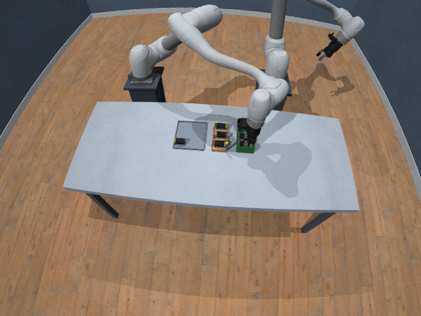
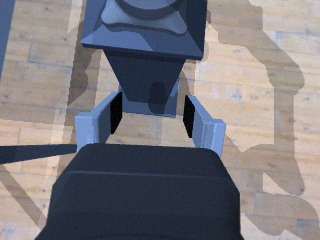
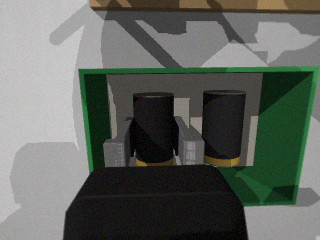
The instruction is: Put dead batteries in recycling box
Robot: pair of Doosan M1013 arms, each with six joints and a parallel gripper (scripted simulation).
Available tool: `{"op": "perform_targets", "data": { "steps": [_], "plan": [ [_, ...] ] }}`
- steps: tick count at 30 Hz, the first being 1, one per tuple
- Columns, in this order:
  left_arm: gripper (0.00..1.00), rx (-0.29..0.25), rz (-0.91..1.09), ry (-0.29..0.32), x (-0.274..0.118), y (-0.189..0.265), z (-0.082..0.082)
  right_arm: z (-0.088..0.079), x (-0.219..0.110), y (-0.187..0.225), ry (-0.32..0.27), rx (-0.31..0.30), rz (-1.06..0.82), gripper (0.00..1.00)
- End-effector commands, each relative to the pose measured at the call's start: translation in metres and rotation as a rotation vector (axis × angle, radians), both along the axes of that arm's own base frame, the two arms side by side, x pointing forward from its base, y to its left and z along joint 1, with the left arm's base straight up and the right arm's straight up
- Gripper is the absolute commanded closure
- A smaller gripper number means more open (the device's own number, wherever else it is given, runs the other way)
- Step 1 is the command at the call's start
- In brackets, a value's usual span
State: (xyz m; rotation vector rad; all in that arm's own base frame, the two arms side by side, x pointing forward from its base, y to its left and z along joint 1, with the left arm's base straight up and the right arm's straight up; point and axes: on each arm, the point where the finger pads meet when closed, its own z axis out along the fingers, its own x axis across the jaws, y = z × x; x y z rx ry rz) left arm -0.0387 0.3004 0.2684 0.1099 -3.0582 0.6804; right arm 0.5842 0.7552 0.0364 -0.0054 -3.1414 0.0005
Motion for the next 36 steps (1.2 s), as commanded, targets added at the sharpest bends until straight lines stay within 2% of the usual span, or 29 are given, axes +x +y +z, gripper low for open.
{"op": "perform_targets", "data": {
  "steps": [1, 8, 9, 31, 36],
  "plan": [
    [0.0, 0.001, 0.0, 0.001, -0.0002, 0.0004, 0.0006, 0.0024, 0.0004, 0.0008, -0.001, 0.003, -0.001, 0.43],
    [0.0, 0.001, 0.0, 0.001, -0.0002, 0.0004, 0.0006, 0.0024, 0.0004, 0.0008, -0.001, 0.003, -0.001, 0.43],
    [0.0, 0.001, 0.0, 0.001, -0.0002, 0.0004, 0.0006, 0.0024, 0.0004, 0.0008, -0.001, 0.003, -0.001, 0.1],
    [0.0, 0.001, 0.0, 0.001, -0.0002, 0.0004, 0.0006, 0.0024, 0.0004, 0.0008, -0.001, 0.003, -0.001, 0.1],
    [0.0, 0.001, 0.0, 0.001, -0.0002, 0.0004, 0.0006, 0.0066, 0.0004, 0.0008, -0.001, 0.003, 0.0, 0.1]
  ]
}}
